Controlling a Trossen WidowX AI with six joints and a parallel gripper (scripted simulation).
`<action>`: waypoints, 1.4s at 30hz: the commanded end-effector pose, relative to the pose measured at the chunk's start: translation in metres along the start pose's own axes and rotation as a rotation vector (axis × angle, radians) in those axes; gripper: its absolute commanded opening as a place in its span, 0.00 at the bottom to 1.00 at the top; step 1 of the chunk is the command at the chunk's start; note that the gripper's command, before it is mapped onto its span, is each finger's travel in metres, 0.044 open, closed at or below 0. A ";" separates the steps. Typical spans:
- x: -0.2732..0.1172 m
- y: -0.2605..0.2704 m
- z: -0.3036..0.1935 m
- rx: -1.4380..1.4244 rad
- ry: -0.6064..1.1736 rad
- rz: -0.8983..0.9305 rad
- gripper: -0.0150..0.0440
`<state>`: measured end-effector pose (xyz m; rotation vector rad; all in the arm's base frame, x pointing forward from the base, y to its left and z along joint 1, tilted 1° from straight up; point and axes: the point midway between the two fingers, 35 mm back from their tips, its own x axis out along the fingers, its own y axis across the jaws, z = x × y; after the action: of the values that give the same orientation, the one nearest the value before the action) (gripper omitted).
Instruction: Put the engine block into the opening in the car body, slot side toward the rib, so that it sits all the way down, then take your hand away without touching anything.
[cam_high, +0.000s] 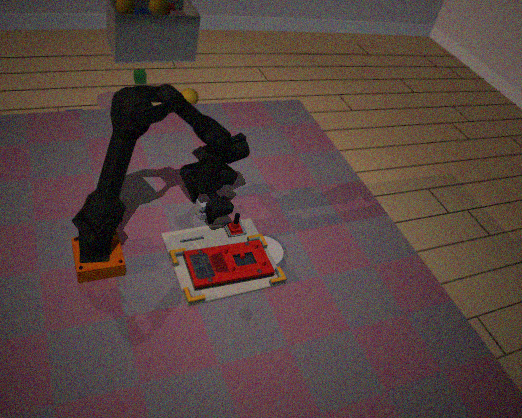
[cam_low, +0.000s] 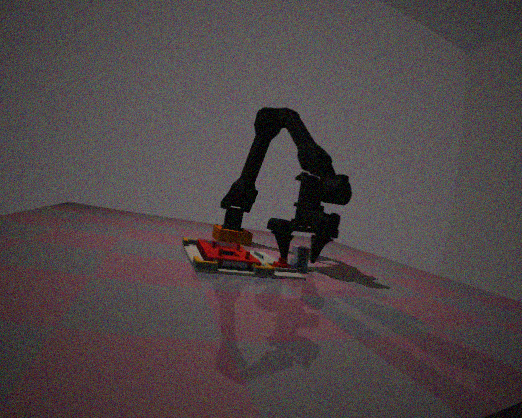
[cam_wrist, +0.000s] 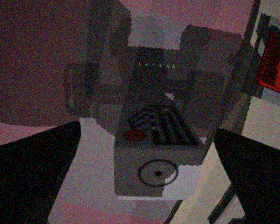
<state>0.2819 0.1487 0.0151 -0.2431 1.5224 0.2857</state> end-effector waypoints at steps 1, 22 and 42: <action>0.000 0.000 0.000 0.000 0.001 -0.001 1.00; -0.042 0.001 0.001 0.000 -0.002 0.000 1.00; -0.057 0.001 0.001 -0.009 -0.001 -0.005 1.00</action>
<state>0.2817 0.1488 0.0794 -0.2455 1.5130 0.2916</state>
